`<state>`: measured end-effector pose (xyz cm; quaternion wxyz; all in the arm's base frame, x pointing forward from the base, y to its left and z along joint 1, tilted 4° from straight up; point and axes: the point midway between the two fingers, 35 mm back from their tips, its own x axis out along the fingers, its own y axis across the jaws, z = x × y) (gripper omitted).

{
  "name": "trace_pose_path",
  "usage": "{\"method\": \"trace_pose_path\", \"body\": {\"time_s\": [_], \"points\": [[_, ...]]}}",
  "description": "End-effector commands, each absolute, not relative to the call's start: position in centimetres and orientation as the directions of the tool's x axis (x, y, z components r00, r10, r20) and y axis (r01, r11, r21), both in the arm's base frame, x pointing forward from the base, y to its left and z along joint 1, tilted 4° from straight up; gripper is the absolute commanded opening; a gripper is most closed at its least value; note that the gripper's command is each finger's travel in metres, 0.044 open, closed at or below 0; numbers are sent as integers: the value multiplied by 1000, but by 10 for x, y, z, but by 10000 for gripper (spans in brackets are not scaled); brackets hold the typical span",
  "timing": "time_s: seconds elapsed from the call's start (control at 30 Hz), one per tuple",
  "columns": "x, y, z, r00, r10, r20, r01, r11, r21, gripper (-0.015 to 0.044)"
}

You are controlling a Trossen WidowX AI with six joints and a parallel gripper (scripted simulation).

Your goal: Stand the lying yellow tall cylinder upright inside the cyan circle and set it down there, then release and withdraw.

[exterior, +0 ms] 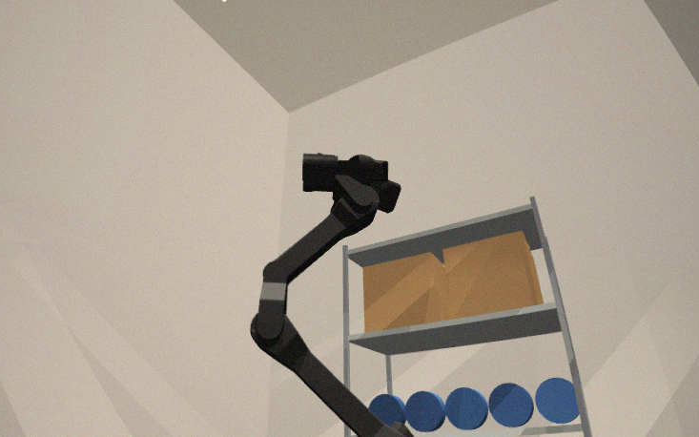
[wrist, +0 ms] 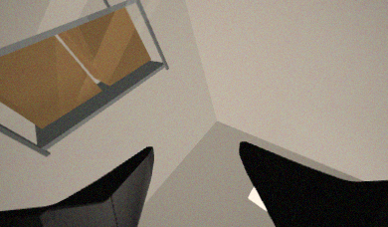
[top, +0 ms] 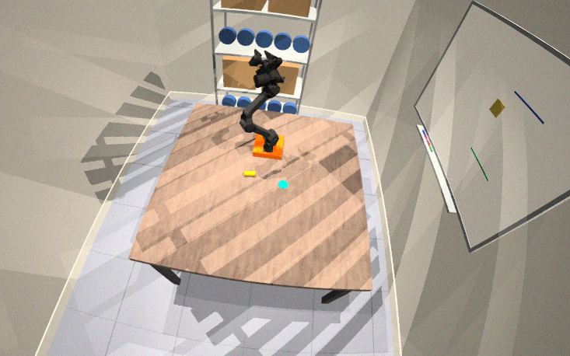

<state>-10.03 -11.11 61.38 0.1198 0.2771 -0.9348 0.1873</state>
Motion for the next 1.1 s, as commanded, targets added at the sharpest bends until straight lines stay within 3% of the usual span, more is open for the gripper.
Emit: {"method": "trace_pose_path", "body": {"time_s": [0.0,0.53,0.8,1.07], "points": [[-122,-70,619,-864,-343,368,-490,739,-461,309],[-134,82,615,-872,206,444,-346,382,-857,309],[-103,156,601,-761,483,433,-409,159,-898,309],[-51,218,576,-575,723,382,-556,-3,-831,309]]}}
